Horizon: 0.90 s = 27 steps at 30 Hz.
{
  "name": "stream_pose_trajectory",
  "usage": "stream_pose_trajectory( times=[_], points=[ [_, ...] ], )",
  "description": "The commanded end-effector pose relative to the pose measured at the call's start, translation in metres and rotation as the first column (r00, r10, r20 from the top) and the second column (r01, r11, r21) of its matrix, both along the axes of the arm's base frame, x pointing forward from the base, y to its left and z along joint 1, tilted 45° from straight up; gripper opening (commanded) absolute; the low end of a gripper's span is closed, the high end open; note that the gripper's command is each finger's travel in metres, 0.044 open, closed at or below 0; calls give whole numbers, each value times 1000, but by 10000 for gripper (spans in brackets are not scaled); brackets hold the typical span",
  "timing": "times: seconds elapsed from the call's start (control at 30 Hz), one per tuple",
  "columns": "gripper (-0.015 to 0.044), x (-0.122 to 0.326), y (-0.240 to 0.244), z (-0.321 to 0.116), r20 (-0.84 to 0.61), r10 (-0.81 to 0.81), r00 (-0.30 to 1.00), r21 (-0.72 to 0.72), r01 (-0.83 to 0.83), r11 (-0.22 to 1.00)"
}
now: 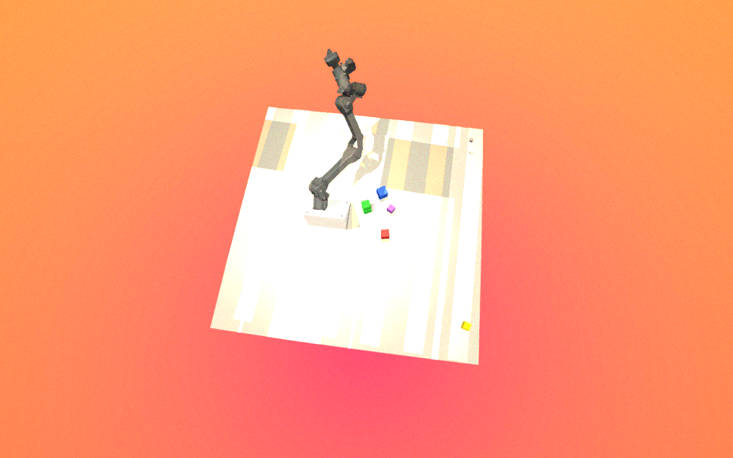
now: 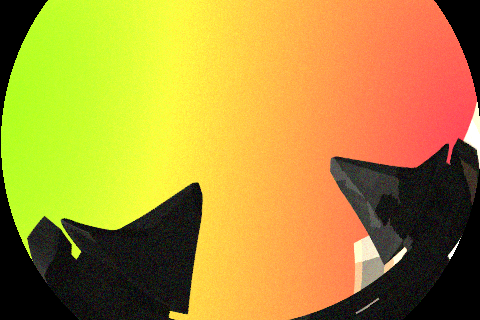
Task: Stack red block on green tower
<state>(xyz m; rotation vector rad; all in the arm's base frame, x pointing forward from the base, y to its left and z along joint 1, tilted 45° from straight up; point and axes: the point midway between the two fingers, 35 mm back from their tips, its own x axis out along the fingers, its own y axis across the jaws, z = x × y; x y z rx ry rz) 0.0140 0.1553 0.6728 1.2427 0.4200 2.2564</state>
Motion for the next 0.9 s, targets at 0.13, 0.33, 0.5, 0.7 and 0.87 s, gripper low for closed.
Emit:
stream_pose_trajectory(
  times=[0.13, 0.33, 0.5, 0.7, 0.87],
  points=[
    [440, -50, -46, 14, 78, 82, 994, 152, -93, 984],
    [440, -112, -134, 20, 197, 202, 959, 371, -264, 890],
    [440, -146, -228, 7, 310, 303, 901, 548, -430, 718],
    [440, -153, -330, -24, 428, 401, 810, 669, -582, 462],
    [440, -139, -388, -50, 497, 459, 736, 704, -651, 282]
  ],
)
